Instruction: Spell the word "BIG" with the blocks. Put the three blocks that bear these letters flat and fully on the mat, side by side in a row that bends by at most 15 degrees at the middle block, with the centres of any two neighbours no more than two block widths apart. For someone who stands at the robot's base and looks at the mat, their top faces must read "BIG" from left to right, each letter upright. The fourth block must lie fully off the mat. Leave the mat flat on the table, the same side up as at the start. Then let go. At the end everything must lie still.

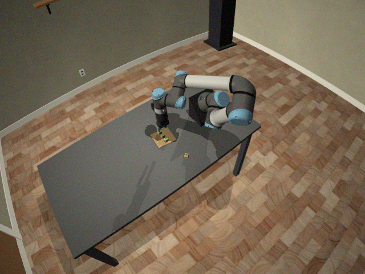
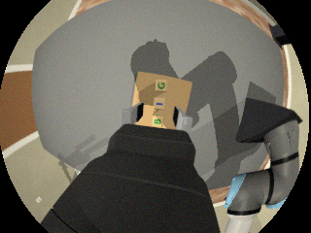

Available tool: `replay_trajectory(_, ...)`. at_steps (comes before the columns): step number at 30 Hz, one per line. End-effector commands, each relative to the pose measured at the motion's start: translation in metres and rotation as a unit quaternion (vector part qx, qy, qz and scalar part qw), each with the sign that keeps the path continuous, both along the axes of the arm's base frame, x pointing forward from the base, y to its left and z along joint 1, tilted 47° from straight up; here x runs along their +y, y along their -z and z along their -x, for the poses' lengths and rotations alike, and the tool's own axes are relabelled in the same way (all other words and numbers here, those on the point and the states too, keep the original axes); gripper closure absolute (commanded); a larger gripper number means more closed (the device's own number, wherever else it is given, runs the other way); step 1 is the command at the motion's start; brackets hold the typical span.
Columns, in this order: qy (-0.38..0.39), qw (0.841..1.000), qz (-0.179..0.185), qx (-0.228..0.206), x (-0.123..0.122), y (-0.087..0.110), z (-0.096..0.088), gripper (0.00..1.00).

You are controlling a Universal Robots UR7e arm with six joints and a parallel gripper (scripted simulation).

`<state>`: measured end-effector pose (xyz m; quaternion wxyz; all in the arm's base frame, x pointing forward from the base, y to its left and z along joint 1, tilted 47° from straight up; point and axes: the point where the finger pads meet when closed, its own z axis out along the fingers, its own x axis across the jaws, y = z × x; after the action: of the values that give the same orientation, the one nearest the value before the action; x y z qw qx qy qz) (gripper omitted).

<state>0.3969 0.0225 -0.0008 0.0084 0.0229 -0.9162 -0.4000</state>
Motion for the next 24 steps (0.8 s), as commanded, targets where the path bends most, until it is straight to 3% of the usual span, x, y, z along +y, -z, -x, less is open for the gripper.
replay_trajectory(1,0.001,1.0,0.001,-0.001,-0.0018,-0.001,-0.0007,0.0)
replay_trajectory(24,0.001,1.0,0.002,-0.002,-0.0104,-0.0085,-0.0019,0.0)
